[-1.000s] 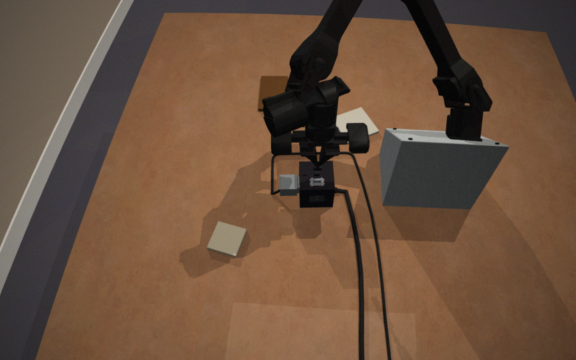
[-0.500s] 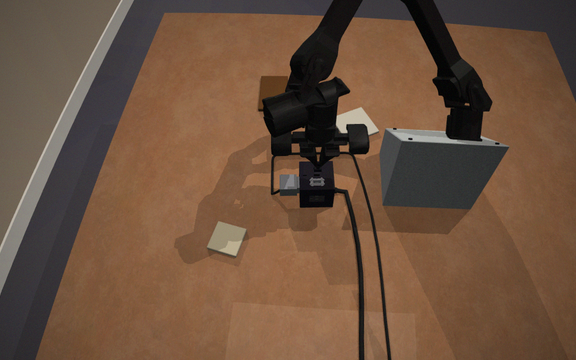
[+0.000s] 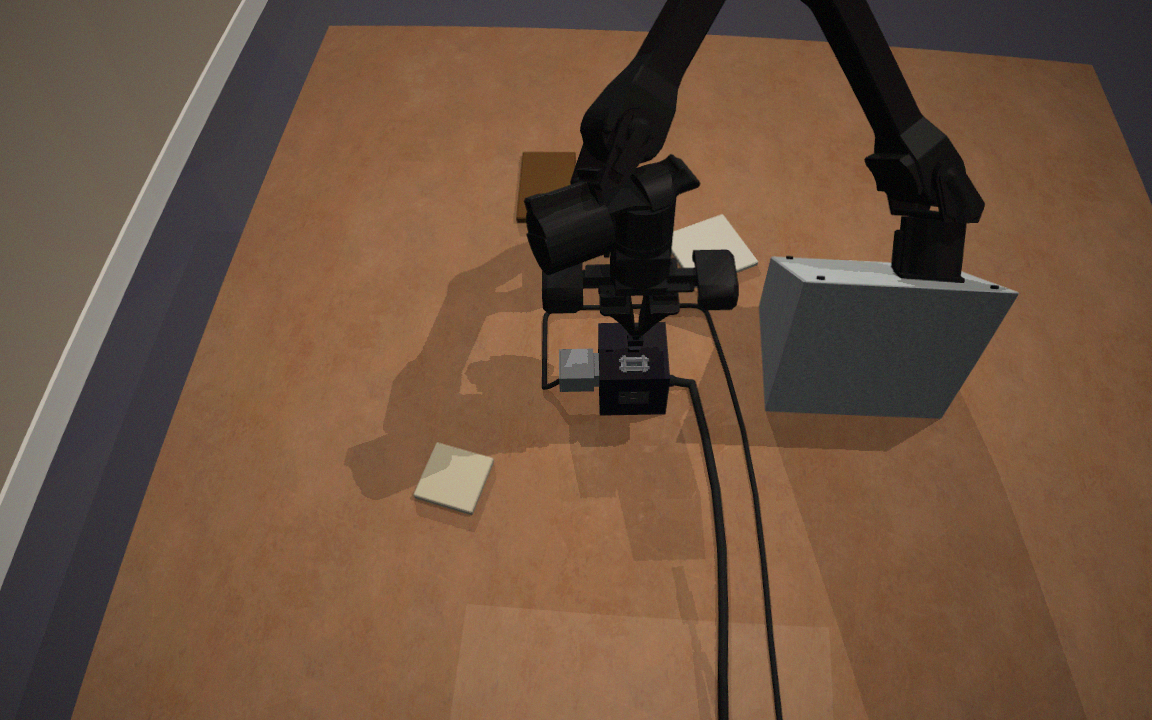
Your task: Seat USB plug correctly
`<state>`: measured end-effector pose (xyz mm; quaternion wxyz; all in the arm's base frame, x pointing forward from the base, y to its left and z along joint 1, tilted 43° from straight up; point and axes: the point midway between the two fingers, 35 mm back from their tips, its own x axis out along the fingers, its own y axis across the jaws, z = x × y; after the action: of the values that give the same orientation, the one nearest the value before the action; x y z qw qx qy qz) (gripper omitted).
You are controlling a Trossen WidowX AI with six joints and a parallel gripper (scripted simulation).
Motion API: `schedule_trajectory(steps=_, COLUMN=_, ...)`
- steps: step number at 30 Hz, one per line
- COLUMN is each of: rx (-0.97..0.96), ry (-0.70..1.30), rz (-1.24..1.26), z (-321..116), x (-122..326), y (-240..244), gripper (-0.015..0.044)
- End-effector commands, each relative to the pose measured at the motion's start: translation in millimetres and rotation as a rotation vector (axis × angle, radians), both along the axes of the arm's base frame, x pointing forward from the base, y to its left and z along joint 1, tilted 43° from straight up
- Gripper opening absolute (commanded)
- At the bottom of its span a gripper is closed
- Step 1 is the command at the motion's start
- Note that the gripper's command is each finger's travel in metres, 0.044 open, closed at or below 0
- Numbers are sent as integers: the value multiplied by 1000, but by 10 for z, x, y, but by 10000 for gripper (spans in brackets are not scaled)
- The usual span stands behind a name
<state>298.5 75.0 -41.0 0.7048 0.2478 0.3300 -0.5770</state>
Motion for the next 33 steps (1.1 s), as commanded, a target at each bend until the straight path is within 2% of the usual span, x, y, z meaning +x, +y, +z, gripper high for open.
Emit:
schedule_trajectory(steps=1, rx=7, ry=4, rz=3, z=-5, x=0, y=5, gripper=0)
schedule_trajectory(steps=33, rx=30, ry=7, rz=1, z=-46, x=3, y=-6, gripper=0)
